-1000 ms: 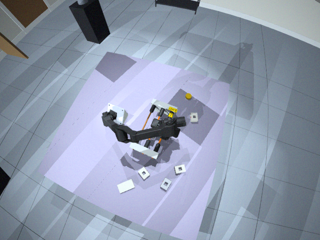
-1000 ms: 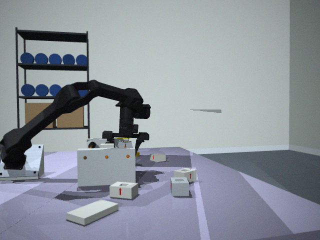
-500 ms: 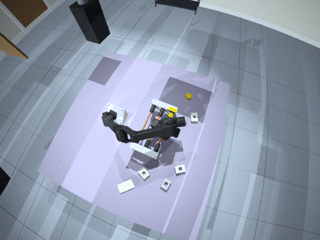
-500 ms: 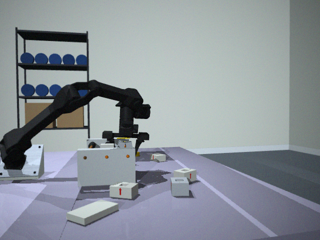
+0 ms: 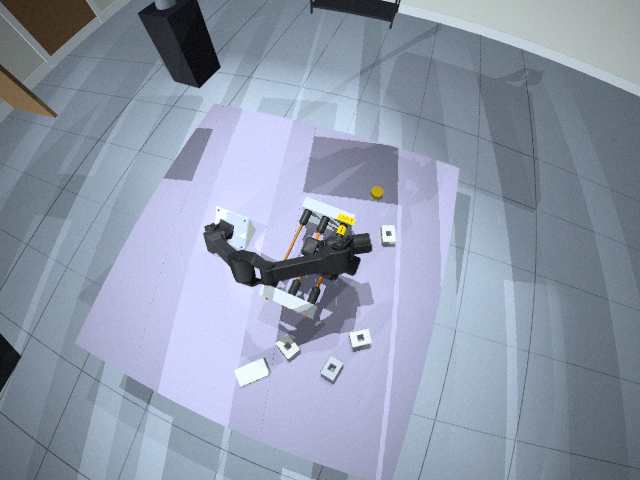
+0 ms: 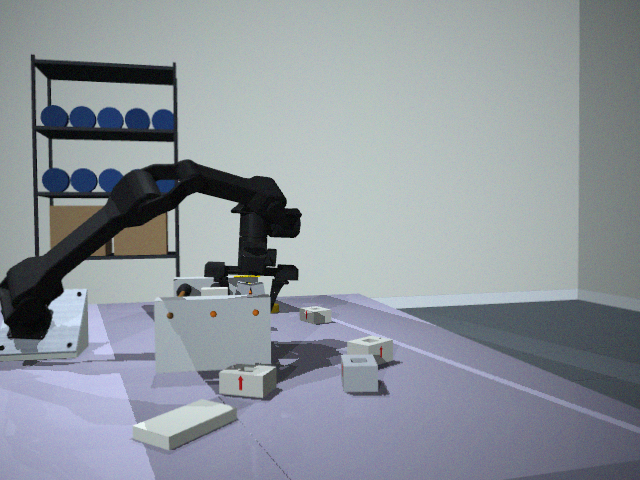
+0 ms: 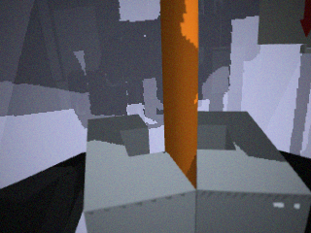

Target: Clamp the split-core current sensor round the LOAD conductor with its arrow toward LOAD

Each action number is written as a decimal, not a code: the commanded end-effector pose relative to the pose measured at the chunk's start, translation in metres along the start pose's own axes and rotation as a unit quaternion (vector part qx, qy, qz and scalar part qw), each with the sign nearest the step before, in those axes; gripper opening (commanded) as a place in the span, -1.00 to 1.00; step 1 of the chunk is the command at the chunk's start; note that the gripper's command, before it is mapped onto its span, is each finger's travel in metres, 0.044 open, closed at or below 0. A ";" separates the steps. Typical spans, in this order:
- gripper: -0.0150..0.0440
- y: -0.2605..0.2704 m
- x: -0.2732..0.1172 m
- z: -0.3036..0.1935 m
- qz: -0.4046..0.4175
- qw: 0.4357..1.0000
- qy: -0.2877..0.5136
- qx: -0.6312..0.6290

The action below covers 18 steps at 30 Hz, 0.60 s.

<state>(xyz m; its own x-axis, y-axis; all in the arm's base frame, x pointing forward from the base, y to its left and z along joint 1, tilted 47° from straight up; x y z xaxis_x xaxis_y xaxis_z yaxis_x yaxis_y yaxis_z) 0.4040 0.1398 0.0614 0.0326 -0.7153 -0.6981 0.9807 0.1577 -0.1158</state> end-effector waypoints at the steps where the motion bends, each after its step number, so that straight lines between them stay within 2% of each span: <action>1: -0.49 0.000 0.000 0.000 0.000 1.000 0.000 0.001; 18: -0.49 0.000 0.000 0.000 0.005 1.000 0.000 0.000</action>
<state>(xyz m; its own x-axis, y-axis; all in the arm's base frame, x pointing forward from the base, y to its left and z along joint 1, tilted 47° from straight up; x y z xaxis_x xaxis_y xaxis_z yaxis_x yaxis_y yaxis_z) 0.4040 0.1398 0.0615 0.0331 -0.7151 -0.6983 0.9807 0.1580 -0.1154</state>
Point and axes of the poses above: the point midway between the two fingers, 35 mm back from their tips, its own x axis out along the fingers, its own y axis across the jaws, z = x × y, the point moved 7 cm from there along -x, back along the fingers, and after that the axes turned 9 degrees about -x, right-handed, at the moved point
